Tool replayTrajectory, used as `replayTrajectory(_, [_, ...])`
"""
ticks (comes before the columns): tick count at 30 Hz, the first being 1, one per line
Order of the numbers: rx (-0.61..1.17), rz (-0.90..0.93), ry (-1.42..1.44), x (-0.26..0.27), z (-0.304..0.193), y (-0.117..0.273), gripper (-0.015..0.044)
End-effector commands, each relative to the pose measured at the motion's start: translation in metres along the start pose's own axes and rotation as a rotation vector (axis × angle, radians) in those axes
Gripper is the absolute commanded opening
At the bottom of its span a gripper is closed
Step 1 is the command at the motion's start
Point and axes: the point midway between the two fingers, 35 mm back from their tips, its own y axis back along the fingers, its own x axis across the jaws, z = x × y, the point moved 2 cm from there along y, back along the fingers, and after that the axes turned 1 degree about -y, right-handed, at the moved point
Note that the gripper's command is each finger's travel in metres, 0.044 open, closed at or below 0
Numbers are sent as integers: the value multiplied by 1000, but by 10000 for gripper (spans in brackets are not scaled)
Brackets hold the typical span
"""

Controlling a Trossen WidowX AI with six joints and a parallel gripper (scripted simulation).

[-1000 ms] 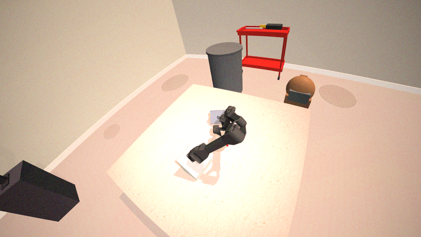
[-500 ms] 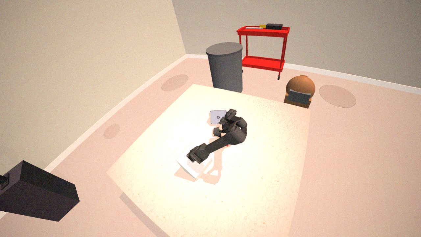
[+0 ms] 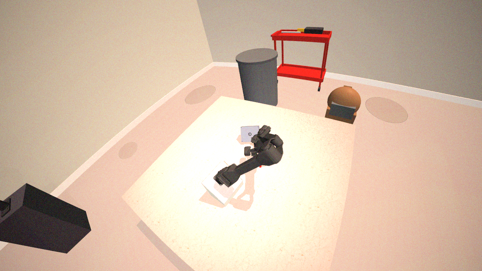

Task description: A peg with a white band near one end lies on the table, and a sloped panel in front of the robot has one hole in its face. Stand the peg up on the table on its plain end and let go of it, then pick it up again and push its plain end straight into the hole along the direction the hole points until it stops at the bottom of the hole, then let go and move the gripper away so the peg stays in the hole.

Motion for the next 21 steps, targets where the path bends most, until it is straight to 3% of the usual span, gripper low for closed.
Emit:
replayTrajectory(1, [3,-2,6,1,-1,-1,110])
replayTrajectory(9, [3,-2,6,1,-1,-1,110])
replayTrajectory(21, [3,-2,6,1,-1,-1,49])
